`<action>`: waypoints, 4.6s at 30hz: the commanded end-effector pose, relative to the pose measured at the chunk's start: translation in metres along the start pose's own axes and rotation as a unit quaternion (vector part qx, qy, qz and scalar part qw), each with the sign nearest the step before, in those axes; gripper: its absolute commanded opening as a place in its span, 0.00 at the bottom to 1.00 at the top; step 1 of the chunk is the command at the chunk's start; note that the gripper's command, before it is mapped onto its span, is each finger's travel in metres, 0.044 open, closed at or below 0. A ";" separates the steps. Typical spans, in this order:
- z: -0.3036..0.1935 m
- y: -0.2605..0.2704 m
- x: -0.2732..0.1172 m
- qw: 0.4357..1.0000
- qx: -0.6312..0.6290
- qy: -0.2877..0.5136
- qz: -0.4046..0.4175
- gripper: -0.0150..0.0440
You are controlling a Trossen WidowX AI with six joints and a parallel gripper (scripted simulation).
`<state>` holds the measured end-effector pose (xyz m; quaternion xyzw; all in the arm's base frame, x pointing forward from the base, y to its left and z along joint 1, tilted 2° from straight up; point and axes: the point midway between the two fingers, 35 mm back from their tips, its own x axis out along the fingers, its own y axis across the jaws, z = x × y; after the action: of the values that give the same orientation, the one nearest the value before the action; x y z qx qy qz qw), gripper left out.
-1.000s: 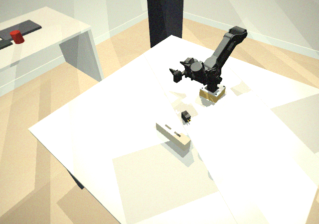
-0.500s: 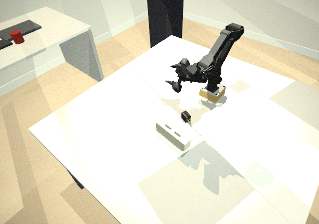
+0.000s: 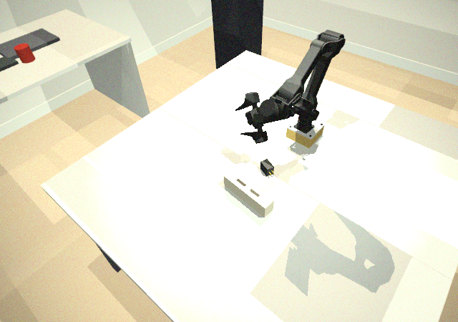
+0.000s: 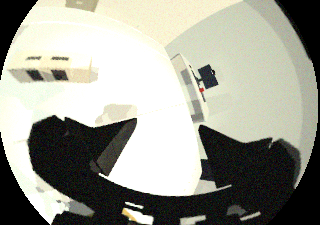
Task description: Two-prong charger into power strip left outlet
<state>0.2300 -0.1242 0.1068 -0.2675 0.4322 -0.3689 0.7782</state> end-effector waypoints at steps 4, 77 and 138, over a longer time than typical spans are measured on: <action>0.010 0.026 -0.002 0.989 -0.125 0.010 0.079 1.00; -0.007 0.163 -0.053 0.654 -0.583 -0.040 0.481 1.00; 0.011 0.142 -0.072 0.683 -0.545 -0.014 0.486 0.25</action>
<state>0.2613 0.0159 0.0424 -0.4148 0.6087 0.3756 0.5625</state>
